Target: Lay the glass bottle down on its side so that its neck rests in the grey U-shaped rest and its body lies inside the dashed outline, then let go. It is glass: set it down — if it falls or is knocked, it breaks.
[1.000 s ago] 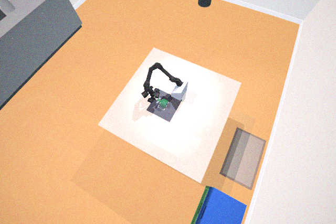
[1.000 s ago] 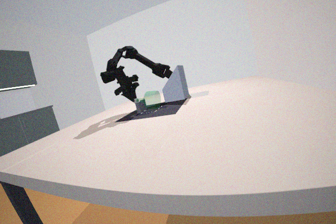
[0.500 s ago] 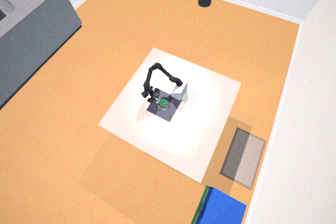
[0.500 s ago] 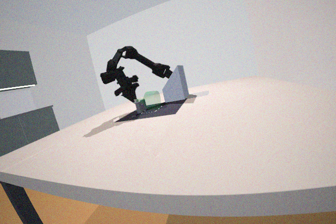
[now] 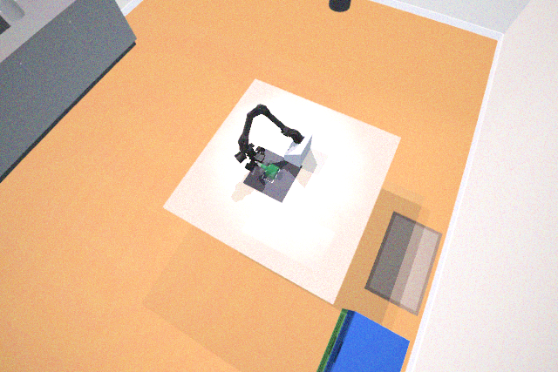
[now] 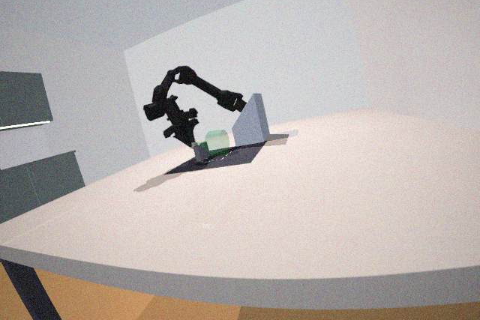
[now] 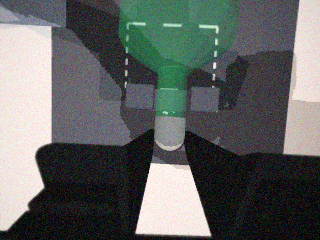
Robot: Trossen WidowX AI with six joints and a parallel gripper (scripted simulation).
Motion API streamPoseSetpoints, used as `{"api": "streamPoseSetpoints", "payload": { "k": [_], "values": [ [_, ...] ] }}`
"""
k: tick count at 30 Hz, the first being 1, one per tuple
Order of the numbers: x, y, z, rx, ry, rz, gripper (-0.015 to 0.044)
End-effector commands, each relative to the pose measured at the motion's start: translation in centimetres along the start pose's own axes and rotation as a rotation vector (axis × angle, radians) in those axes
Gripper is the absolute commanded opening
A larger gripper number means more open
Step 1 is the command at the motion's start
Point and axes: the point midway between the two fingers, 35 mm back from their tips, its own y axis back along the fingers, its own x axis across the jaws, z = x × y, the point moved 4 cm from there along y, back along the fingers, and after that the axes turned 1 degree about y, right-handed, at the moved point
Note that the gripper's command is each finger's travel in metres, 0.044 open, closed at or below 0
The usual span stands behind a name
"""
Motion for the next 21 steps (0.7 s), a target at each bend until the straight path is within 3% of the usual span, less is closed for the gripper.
{"api": "streamPoseSetpoints", "payload": {
  "k": [1,21],
  "values": [
    [-0.07,-0.08,0.21,-0.003,0.001,-0.001,0.0111],
    [-0.1,-0.41,0.24,0.012,-0.002,0.002,0.0111]
  ]
}}
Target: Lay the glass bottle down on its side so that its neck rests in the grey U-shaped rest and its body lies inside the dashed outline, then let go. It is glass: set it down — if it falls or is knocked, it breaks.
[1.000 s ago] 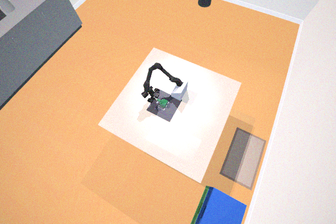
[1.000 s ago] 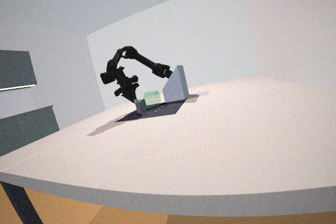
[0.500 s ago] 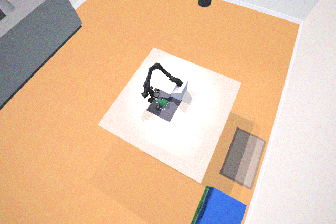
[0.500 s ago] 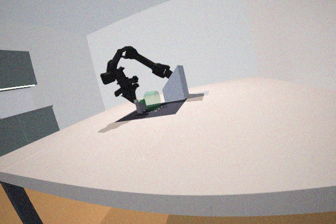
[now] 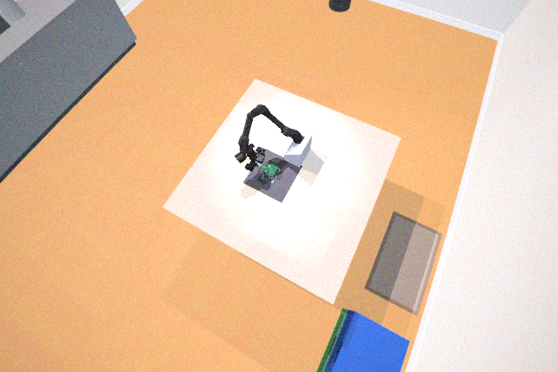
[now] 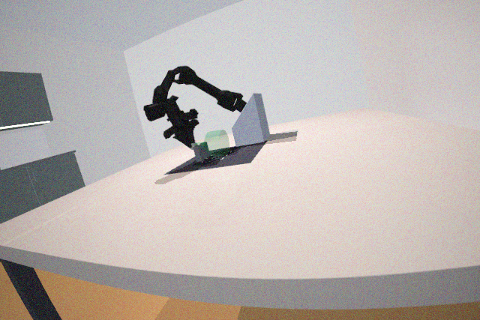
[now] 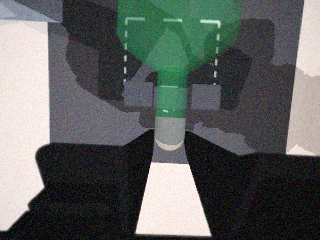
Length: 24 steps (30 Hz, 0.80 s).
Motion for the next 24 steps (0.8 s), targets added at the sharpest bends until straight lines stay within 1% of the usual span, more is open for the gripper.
{"api": "streamPoseSetpoints", "payload": {
  "k": [1,13,24],
  "values": [
    [-0.04,-0.12,0.33,-0.004,0.001,0.0,0.0111],
    [0.0,-0.01,0.0,0.001,0.0,0.0,0.0111],
    [0.0,-0.01,0.0,0.001,0.0,0.0,0.04]
  ]
}}
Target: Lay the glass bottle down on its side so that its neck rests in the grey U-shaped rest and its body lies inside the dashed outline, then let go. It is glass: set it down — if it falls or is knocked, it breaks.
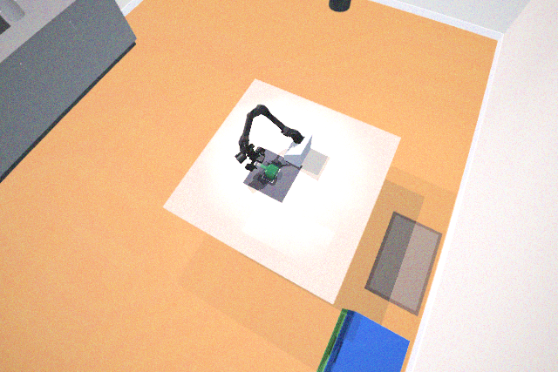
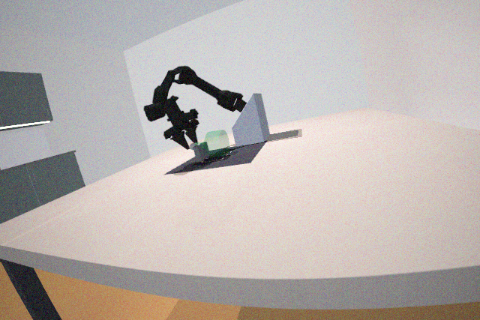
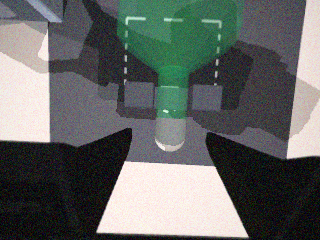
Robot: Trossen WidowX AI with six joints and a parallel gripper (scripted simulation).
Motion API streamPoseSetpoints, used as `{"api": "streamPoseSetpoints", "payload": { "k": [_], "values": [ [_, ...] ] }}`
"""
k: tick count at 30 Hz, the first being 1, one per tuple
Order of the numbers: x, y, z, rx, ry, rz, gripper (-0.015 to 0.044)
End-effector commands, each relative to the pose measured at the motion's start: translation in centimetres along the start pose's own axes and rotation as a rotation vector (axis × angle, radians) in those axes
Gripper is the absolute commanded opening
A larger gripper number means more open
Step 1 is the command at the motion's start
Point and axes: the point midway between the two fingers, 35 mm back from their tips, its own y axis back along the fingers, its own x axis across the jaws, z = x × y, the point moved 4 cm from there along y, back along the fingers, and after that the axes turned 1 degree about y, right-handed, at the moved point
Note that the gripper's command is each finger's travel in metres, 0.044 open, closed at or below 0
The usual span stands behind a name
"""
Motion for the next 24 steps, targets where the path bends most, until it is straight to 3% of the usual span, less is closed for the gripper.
{"api": "streamPoseSetpoints", "payload": {
  "k": [1,11,24],
  "values": [
    [0.0,0.0,0.0,-0.002,0.001,-0.001,0.0426],
    [0.4,5.2,3.7,0.271,0.015,-0.03,0.044],
    [0.3,7.0,4.6,0.278,0.015,-0.032,0.044]
  ]
}}
